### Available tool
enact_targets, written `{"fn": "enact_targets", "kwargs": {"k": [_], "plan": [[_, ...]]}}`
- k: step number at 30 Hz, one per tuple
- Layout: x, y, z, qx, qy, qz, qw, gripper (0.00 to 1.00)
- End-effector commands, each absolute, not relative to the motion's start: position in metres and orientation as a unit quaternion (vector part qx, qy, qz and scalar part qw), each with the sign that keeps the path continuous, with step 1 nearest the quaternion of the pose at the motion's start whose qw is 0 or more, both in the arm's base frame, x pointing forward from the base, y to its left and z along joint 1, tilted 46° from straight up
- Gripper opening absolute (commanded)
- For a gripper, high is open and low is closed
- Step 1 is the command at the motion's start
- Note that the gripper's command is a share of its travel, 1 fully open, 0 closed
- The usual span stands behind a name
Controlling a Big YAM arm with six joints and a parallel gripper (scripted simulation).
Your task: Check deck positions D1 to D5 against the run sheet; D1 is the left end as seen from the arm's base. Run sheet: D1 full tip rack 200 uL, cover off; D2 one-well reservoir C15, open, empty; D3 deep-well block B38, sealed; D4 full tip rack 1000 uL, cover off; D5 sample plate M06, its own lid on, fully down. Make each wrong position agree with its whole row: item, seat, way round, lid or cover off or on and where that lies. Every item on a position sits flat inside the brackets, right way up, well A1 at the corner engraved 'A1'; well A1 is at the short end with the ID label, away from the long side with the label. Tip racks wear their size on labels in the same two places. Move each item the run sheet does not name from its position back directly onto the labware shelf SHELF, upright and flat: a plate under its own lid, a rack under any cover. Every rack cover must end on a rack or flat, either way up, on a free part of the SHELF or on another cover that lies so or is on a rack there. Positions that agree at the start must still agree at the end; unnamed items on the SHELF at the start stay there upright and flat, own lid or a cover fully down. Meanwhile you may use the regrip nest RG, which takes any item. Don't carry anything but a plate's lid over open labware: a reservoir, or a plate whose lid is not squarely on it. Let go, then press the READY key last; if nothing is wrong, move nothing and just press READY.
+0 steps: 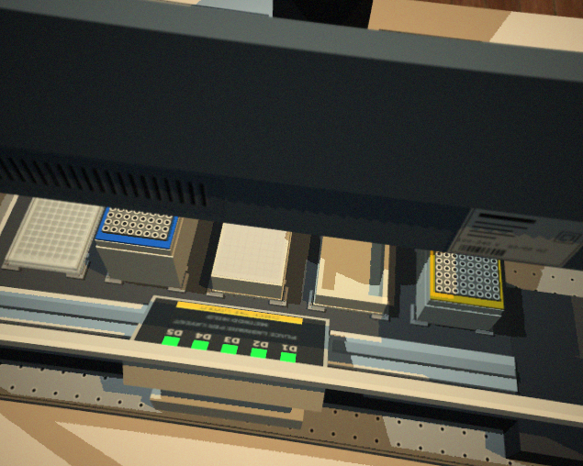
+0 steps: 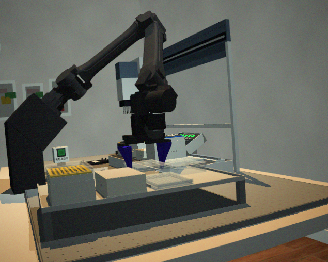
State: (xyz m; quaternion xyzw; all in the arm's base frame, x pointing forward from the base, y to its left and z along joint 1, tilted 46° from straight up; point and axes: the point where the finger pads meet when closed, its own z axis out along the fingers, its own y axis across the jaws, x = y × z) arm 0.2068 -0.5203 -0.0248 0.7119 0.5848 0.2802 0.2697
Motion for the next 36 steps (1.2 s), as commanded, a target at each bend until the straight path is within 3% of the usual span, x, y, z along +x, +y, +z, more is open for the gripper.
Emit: {"fn": "enact_targets", "kwargs": {"k": [1,36], "plan": [[0.199,-0.525,-0.024,0.719,0.576,0.274,0.276,0.0],[0.207,-0.529,-0.025,0.713,0.582,0.272,0.281,0.0]]}}
